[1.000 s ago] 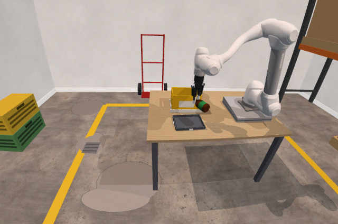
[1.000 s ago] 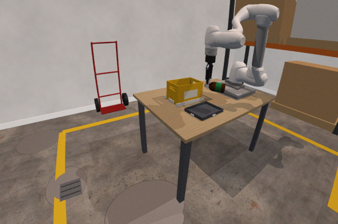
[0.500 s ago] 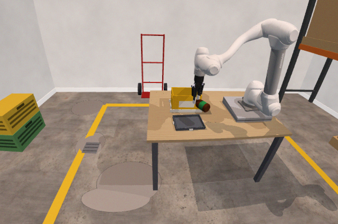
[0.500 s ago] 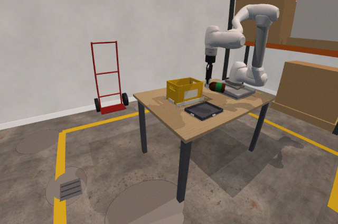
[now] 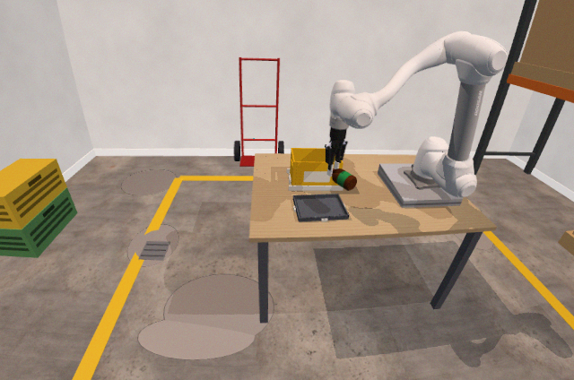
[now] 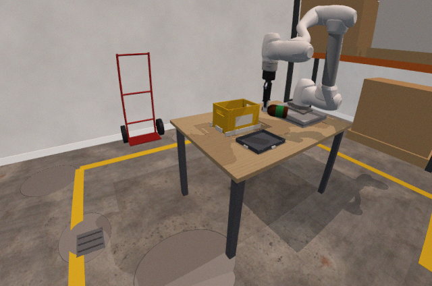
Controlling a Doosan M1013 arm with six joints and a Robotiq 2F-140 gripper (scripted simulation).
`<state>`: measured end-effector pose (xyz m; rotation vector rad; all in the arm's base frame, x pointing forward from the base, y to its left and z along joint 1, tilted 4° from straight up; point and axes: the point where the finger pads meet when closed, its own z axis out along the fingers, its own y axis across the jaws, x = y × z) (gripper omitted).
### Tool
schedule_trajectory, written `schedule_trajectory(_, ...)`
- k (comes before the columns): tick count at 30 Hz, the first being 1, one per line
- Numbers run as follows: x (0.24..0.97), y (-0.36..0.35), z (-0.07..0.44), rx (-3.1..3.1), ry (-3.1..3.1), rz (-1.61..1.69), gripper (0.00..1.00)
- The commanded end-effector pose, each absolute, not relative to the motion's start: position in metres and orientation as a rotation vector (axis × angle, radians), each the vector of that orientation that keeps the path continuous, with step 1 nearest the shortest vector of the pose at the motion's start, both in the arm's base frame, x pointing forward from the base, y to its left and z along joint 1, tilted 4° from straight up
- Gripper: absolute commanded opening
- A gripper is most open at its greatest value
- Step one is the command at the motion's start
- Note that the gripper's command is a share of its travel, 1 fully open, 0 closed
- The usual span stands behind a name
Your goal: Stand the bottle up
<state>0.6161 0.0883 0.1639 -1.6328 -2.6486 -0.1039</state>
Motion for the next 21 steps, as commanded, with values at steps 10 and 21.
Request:
schedule_trajectory(10,0.6161,0.0847,0.1666,-1.633,-2.649,-0.102,0.10)
schedule_trajectory(21,0.6161,0.0847,0.1666,-1.563,-2.693,-0.103,0.10)
